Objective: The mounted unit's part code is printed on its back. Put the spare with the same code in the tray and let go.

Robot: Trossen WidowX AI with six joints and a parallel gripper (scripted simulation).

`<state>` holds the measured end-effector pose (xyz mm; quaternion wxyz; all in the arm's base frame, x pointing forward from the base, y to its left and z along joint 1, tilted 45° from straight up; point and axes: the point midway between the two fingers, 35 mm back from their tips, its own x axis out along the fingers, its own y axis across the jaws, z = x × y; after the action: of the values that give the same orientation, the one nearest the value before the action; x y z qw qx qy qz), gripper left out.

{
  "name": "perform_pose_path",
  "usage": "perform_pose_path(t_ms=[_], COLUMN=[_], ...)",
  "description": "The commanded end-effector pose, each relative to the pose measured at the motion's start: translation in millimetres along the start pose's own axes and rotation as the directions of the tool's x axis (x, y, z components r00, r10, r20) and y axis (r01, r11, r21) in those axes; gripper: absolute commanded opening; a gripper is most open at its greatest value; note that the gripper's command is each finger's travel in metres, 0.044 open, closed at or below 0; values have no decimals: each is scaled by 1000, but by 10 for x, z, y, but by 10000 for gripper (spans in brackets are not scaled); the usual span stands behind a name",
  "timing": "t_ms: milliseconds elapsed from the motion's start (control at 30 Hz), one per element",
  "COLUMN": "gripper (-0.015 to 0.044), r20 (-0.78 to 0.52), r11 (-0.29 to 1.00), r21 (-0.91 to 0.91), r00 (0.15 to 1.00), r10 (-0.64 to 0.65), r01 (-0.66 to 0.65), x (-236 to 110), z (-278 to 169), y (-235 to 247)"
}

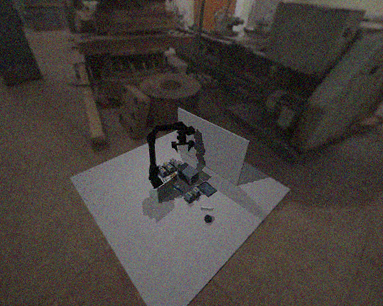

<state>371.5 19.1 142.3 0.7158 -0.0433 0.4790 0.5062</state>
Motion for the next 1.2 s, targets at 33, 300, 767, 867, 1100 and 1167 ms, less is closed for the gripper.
perform_pose_path(t_ms=[33,300,767,867,1100,1167], gripper=[440,440,300,300,300,300], r20=[21,27,29,29,28,28], r11=[859,776,776,776,775,775], r21=[-513,-631,-631,-631,-631,-631], r00=[1000,999,999,999,999,999], r10=[18,27,27,27,27,26], r01=[-4,-4,-3,-3,-3,-3], x=[187,234,632,640,738,771], z=[340,405,395,395,403,405], y=[718,919,893,892,884,882])
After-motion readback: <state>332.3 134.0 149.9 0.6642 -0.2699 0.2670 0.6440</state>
